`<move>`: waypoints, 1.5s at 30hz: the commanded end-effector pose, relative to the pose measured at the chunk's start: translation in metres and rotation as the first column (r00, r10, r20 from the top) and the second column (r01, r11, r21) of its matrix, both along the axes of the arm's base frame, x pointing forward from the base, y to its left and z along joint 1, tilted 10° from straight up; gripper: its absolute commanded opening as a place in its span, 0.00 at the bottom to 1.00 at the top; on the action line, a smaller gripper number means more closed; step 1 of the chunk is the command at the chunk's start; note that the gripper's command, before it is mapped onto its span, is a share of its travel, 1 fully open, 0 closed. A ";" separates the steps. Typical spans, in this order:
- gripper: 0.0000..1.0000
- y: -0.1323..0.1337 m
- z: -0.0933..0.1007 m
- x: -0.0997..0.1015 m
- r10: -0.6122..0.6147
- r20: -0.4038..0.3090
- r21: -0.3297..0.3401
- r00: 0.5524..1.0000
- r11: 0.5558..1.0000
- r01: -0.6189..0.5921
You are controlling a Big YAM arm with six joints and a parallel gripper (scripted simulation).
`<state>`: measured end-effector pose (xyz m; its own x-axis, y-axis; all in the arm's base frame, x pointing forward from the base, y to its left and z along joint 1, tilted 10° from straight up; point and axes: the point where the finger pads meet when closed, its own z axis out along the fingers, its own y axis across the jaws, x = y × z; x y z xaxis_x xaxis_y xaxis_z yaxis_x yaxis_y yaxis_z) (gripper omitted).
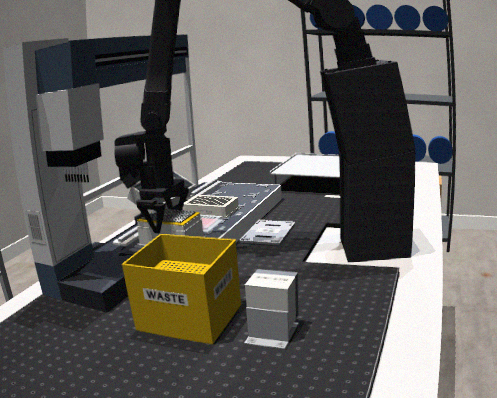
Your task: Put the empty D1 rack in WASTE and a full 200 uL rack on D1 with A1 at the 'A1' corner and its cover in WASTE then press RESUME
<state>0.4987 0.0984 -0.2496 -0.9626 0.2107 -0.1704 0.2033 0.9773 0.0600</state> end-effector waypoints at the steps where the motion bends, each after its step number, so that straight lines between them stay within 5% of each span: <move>1: 0.00 -0.005 -0.014 0.007 0.000 0.010 -0.001 1.000 1.000 0.000; 15: 0.00 -0.005 -0.014 0.007 0.000 0.010 -0.001 1.000 1.000 0.000; 16: 1.00 -0.005 -0.014 0.007 0.000 0.010 -0.001 1.000 1.000 0.000; 45: 1.00 -0.006 -0.015 0.001 0.000 -0.003 -0.003 1.000 1.000 0.000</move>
